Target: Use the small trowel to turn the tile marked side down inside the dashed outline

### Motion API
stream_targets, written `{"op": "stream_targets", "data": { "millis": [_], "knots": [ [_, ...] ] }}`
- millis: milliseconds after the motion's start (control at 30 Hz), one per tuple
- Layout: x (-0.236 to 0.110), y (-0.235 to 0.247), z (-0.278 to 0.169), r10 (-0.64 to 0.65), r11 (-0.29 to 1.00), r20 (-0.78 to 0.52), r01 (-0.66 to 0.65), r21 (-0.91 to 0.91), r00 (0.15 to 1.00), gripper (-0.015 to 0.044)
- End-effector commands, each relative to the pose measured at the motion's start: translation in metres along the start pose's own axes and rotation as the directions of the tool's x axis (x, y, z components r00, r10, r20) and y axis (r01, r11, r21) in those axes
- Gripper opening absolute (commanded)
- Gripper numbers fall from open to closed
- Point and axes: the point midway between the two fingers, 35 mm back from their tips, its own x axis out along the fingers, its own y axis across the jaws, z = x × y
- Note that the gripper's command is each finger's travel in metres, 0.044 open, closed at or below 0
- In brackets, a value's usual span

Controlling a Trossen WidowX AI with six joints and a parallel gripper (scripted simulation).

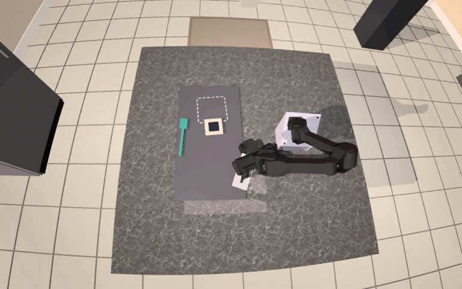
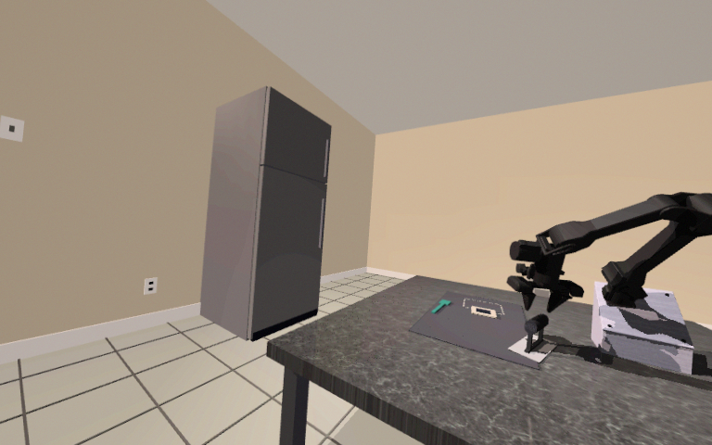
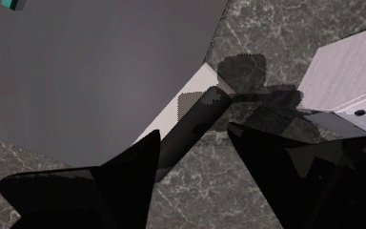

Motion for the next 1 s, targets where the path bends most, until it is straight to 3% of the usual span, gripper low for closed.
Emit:
{"op": "stream_targets", "data": {
  "millis": [0,967],
  "knots": [
    [0.0025,-0.0023,0.0003,0.005,0.995,0.029,-0.002,-0.1,1.0,0.03],
    [0.0051,0.002,-0.0033,0.103,0.785,0.171,0.026,-0.619,0.98,0.03]
  ]
}}
